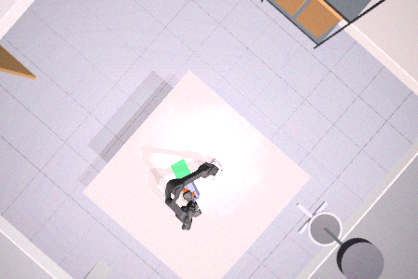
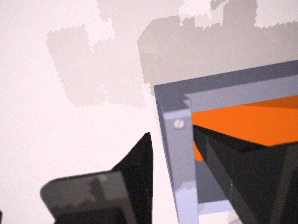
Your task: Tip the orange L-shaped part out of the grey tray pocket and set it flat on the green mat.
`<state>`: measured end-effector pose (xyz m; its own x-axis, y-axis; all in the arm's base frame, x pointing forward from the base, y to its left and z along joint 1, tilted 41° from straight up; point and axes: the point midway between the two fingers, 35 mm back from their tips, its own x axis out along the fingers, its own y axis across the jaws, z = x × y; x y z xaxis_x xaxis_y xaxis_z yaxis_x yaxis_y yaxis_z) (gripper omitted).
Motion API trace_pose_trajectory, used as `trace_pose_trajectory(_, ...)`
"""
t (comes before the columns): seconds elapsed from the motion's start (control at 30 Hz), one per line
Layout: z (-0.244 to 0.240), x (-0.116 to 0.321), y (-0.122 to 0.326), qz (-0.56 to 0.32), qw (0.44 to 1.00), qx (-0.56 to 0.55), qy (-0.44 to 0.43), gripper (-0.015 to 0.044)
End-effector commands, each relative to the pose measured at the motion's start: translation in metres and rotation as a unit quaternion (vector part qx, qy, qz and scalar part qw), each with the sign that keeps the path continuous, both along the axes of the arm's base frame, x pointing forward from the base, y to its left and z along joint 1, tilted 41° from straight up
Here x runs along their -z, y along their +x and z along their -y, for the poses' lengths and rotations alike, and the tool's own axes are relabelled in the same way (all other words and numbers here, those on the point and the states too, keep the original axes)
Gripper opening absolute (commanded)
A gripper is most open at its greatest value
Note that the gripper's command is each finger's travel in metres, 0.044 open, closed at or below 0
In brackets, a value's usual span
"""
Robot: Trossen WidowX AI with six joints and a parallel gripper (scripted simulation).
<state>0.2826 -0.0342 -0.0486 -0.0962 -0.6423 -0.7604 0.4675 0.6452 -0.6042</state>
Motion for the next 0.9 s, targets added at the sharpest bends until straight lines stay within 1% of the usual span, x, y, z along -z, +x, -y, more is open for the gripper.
trace_pose_trajectory(0.0,0.0,0.0,0.0,0.0,1.0,0.0,0.0,0.018)
trace_pose_trajectory(0.2,-0.002,0.0,0.001,0.0,1.0,0.0,0.0,0.018)
trace_pose_trajectory(0.5,-0.017,-0.005,0.006,-0.003,1.0,0.0,-0.002,0.018)
trace_pose_trajectory(0.6,-0.032,-0.025,0.01,-0.003,1.0,-0.001,-0.001,0.018)
trace_pose_trajectory(0.77,-0.068,-0.08,0.01,-0.004,1.0,0.0,0.0,0.018)
trace_pose_trajectory(0.87,-0.07,-0.082,0.01,-0.004,1.0,0.0,0.0,0.018)
